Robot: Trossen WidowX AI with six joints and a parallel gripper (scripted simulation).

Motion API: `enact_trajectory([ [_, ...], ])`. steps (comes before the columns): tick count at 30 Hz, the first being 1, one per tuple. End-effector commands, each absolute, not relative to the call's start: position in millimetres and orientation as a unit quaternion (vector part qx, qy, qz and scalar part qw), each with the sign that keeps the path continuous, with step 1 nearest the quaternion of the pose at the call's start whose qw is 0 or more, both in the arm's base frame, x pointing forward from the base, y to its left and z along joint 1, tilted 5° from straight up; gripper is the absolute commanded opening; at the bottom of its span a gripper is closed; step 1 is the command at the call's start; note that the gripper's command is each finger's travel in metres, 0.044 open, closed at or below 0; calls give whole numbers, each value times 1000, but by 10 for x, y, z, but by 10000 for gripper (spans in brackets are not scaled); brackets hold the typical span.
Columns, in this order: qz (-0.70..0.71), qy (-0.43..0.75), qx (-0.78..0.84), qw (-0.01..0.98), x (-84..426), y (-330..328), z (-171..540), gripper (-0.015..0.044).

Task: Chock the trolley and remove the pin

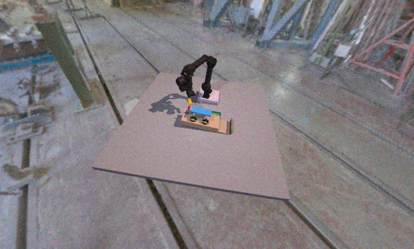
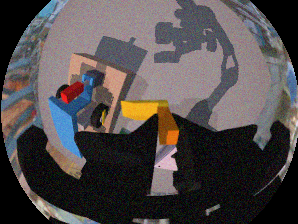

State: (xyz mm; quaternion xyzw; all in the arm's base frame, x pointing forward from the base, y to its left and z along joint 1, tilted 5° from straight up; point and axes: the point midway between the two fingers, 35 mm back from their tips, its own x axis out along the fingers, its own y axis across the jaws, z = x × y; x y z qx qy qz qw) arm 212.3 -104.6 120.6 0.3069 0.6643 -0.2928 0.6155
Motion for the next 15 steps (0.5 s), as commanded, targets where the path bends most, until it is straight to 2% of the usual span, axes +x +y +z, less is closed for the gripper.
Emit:
enact_trajectory([
  [1, -293, 663, 305, 618, 2140, -1067, 1345, 0],
  [8, -291, 664, 303, 619, 2143, -1070, 1367, 0],
  [15, -221, 690, 238, 647, 2143, -1070, 1367, 0],
])
